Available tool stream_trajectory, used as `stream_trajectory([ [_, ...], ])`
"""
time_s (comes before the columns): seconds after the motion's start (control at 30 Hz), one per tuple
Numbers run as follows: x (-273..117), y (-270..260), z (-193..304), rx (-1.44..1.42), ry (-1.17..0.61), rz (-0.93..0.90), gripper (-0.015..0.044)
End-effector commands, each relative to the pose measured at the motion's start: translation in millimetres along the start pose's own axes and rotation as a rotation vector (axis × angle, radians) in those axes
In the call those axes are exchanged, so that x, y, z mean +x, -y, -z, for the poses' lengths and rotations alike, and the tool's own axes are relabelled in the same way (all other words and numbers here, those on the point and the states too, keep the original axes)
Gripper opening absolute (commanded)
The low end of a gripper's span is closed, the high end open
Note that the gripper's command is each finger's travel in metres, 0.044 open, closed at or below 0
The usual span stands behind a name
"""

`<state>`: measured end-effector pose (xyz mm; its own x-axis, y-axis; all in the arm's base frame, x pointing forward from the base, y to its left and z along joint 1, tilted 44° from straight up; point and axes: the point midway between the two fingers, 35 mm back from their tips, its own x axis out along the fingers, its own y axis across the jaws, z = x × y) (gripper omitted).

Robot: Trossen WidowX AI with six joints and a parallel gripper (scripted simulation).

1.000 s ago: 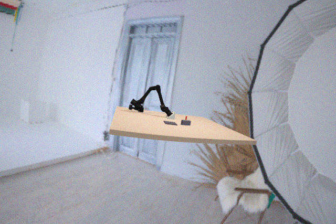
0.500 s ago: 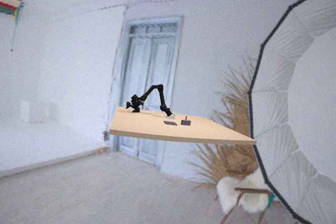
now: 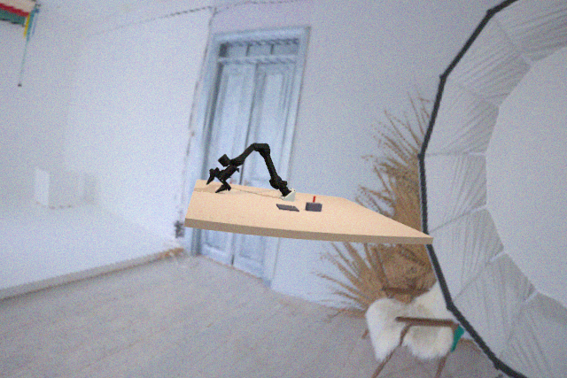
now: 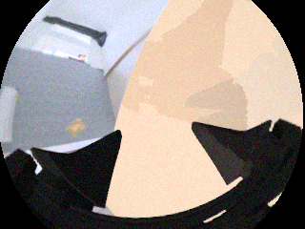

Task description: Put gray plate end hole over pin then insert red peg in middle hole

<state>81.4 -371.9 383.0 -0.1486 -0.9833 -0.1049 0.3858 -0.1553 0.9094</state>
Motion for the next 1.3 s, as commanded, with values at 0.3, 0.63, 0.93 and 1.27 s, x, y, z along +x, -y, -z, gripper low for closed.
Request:
stream_trajectory([
  [0.3, -45.8, -21.5, 173.7, -0.122, -0.488, 0.058, 0.0440],
  [0.63, -138.3, 32.1, 294.1, -0.386, -0.783, 0.209, 0.0440],
  [0.93, -235.5, 90.9, 353.6, -0.640, -0.914, 0.313, 0.0440],
  [1.27, -354.1, 168.0, 378.3, -0.937, -0.952, 0.382, 0.0440],
])
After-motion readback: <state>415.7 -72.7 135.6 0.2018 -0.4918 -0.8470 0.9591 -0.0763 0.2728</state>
